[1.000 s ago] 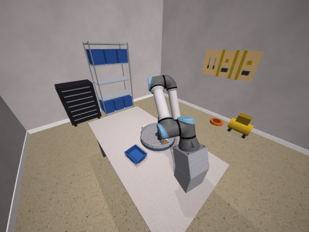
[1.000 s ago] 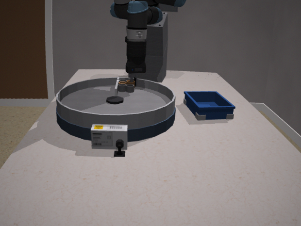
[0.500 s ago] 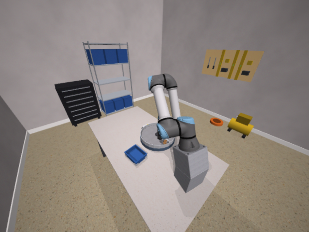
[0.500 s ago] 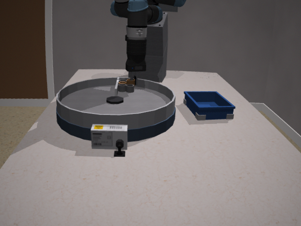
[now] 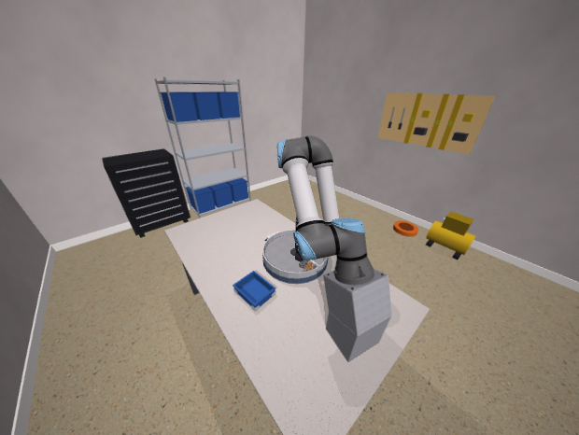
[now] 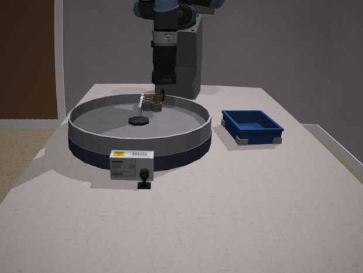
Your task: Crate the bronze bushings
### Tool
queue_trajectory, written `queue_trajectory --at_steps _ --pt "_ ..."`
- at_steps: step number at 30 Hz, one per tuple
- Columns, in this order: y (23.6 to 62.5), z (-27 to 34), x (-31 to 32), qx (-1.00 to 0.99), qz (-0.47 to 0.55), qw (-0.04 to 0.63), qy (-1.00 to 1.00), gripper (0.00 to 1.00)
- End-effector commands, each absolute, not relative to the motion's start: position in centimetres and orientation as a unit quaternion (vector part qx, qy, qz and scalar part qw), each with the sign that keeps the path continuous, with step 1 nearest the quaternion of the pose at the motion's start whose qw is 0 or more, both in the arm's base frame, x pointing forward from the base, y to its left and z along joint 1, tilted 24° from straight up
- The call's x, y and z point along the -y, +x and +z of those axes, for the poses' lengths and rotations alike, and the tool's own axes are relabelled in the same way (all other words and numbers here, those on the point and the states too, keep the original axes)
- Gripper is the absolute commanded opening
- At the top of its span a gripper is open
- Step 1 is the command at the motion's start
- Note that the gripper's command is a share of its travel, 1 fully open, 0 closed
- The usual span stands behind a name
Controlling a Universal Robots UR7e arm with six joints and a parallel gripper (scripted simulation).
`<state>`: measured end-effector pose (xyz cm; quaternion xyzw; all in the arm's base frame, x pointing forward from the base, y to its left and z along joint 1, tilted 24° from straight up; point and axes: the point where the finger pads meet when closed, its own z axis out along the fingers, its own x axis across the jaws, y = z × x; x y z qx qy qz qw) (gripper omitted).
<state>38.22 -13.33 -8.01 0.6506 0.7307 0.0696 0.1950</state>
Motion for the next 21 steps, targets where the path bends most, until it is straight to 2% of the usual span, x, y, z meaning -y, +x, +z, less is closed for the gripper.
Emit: queue_trajectory --at_steps 1,21 --pt "38.16 -7.8 13.31 -0.731 0.07 0.195 0.651 0.0" --pt "37.89 -7.13 13.2 -0.731 0.07 0.195 0.651 0.0"
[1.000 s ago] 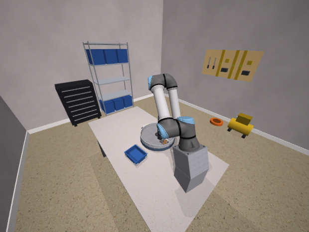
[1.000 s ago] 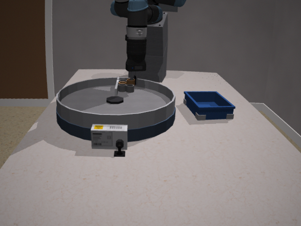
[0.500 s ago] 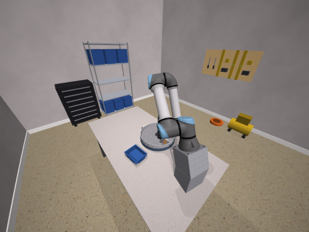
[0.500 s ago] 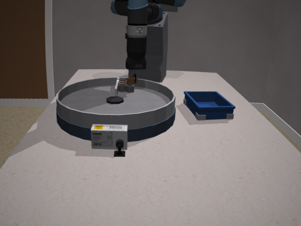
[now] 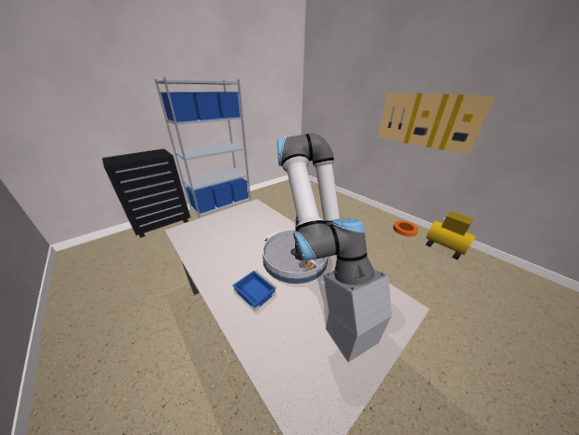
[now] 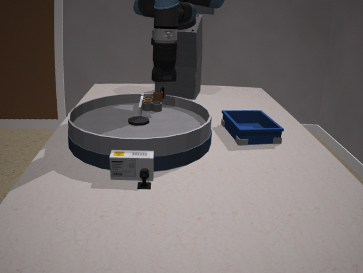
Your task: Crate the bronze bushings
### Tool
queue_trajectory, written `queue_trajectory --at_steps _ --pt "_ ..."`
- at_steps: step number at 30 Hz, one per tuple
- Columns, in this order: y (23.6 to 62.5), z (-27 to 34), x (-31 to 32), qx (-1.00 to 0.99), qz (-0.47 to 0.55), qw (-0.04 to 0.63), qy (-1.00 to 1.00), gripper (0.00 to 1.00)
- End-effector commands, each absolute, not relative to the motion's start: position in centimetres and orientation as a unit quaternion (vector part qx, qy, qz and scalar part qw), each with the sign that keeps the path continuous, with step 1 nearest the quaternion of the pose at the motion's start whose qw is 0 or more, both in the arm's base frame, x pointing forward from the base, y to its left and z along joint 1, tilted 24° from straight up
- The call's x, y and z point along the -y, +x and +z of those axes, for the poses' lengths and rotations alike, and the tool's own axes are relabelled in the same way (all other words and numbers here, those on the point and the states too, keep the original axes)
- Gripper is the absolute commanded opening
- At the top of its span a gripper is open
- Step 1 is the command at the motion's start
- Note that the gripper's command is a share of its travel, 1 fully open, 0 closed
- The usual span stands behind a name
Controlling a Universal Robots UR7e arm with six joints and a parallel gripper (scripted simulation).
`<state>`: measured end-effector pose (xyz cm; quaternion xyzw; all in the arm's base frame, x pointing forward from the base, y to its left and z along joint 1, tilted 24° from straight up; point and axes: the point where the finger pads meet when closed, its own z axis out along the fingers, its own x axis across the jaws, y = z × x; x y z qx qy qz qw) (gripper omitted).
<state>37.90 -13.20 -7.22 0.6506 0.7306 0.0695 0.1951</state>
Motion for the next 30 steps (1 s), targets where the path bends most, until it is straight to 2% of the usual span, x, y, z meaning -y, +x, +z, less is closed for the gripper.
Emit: queue_trajectory --at_steps 1,30 --pt "37.9 -7.1 13.2 -0.731 0.07 0.195 0.651 0.0" --pt "37.3 -5.8 13.0 -0.731 0.07 0.196 0.65 0.0"
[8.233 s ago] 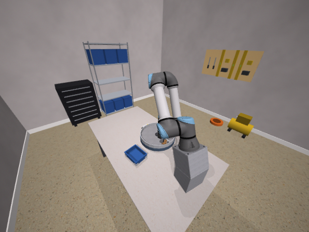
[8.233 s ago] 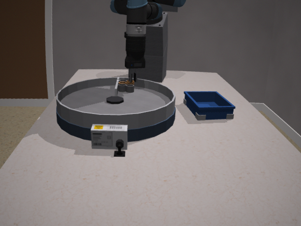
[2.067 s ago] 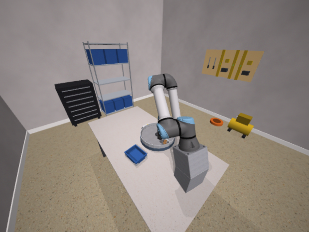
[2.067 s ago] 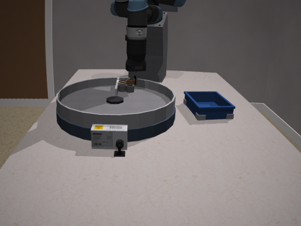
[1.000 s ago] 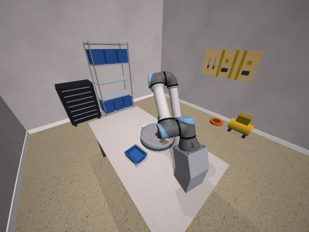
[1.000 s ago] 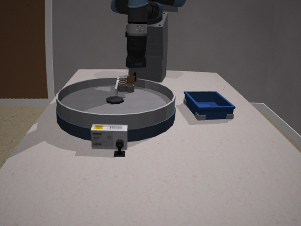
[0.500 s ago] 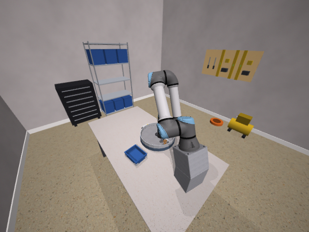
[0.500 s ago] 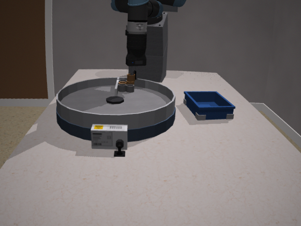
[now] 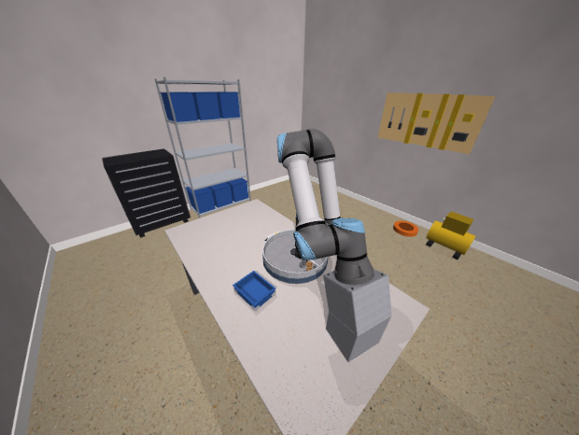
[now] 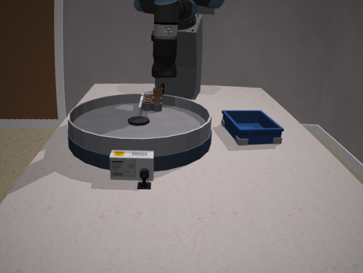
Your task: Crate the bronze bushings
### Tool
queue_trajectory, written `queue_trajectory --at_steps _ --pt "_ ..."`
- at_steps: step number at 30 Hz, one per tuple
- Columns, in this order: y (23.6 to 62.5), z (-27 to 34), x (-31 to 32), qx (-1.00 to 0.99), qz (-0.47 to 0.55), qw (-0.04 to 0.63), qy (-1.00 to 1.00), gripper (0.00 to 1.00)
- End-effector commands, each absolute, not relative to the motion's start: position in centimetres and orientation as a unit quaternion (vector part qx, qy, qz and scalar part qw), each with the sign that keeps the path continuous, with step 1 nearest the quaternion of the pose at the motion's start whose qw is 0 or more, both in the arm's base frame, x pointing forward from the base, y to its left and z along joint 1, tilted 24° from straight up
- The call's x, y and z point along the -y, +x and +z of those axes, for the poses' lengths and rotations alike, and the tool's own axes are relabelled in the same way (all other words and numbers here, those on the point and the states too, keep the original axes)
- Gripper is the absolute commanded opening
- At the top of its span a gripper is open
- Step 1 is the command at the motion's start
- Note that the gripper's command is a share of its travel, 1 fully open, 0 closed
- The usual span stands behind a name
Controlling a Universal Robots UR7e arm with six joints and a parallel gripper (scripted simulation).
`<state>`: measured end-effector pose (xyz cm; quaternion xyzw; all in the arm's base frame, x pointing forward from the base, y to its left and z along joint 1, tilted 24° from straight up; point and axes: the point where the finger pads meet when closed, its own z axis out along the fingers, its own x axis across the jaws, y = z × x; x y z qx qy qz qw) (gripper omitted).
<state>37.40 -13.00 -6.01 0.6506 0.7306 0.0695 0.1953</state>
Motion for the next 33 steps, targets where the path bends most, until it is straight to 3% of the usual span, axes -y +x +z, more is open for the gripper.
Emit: queue_trajectory --at_steps 1,33 --pt "37.3 -5.8 13.0 -0.731 0.07 0.196 0.65 0.0" --pt "35.8 -2.1 12.4 -0.731 0.07 0.196 0.65 0.0"
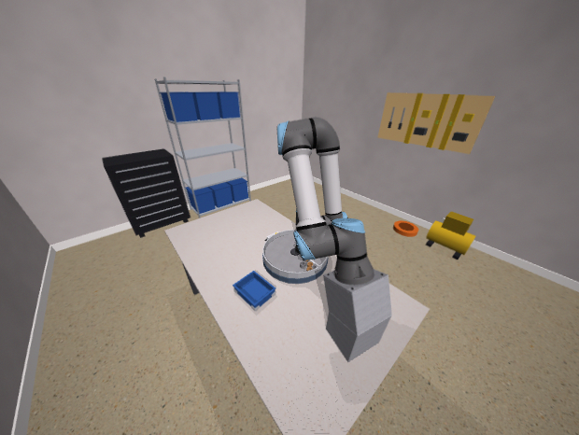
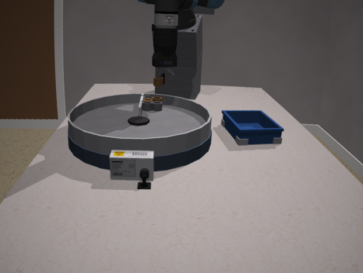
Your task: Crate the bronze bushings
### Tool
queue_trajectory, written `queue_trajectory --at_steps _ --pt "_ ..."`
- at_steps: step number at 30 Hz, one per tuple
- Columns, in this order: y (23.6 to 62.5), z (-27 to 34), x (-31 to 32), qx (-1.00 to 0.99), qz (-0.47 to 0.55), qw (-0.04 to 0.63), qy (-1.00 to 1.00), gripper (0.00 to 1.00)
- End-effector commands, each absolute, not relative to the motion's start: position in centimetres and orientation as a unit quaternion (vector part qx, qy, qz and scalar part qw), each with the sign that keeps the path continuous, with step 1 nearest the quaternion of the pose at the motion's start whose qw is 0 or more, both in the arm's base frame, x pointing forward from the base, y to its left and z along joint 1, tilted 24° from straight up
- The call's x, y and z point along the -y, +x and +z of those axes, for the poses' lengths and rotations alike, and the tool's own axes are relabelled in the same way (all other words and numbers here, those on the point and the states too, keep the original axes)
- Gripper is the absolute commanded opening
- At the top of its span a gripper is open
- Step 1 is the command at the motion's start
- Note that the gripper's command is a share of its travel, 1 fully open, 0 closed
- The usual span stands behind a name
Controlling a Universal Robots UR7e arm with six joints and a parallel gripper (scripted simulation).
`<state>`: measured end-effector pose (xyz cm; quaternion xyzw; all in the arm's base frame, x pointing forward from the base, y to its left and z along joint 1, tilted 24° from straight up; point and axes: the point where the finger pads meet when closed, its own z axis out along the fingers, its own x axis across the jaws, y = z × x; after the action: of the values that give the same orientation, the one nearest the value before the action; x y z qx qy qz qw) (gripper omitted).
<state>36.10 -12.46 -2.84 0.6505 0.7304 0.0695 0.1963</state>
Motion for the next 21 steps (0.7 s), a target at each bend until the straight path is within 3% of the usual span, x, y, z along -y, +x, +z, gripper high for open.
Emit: queue_trajectory --at_steps 1,9,14,21 --pt "35.8 -2.1 12.4 -0.731 0.07 0.196 0.65 0.0" --pt "35.8 -2.1 12.4 -0.731 0.07 0.196 0.65 0.0" --pt "38.8 -1.6 8.2 -0.731 0.07 0.196 0.65 0.0" --pt "38.8 -1.6 8.2 -0.731 0.07 0.196 0.65 0.0"
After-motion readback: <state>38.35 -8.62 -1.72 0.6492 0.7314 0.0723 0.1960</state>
